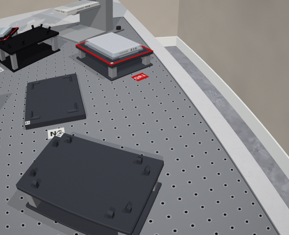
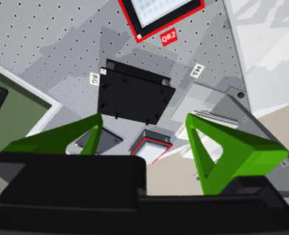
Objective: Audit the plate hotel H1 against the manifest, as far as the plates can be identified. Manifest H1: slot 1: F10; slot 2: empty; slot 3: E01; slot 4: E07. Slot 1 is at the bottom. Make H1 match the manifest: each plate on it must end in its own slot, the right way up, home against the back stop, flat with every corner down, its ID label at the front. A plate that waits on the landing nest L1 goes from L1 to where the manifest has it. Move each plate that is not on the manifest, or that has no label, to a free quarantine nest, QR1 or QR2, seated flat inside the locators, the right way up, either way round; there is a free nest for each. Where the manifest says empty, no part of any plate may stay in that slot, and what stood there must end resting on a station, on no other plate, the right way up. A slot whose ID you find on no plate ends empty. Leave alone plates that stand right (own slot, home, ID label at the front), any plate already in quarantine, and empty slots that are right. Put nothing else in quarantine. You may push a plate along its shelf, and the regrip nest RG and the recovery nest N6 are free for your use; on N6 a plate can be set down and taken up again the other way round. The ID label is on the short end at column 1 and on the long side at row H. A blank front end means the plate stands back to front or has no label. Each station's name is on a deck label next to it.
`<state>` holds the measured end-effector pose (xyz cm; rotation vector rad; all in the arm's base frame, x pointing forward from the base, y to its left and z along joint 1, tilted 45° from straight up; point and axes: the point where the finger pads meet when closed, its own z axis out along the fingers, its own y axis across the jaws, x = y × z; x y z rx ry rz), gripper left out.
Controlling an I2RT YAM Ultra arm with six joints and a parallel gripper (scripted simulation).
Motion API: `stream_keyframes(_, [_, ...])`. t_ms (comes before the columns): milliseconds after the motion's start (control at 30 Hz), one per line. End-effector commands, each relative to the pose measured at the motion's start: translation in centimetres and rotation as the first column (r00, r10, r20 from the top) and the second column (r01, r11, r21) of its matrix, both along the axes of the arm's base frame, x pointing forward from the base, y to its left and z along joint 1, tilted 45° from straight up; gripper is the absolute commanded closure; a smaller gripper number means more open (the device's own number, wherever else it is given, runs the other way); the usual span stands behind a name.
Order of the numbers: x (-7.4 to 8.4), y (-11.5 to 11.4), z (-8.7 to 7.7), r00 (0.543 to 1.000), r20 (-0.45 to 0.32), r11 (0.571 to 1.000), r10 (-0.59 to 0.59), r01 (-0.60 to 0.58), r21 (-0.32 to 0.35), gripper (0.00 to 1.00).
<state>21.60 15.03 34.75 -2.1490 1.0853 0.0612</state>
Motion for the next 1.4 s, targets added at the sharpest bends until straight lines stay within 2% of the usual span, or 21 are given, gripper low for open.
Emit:
stream_keyframes(0, [1.39, -5.67, -0.63, 0.987, -0.105, 0.966, -0.125, 0.146, 0.215, 0.0])
stream_keyframes(767, [1.5, -6.07, -0.87, 0.983, -0.114, 0.965, -0.145, 0.166, 0.202, 0.0])
stream_keyframes(800, [1.08, -6.16, -0.78, 0.983, -0.114, 0.965, -0.146, 0.167, 0.202, 0.0])
stream_keyframes(833, [1.5, -6.1, -0.76, 0.983, -0.114, 0.965, -0.146, 0.167, 0.202, 0.0])
stream_keyframes(1367, [1.5, -6.12, -0.76, 0.982, -0.115, 0.965, -0.148, 0.169, 0.2, 0.0])
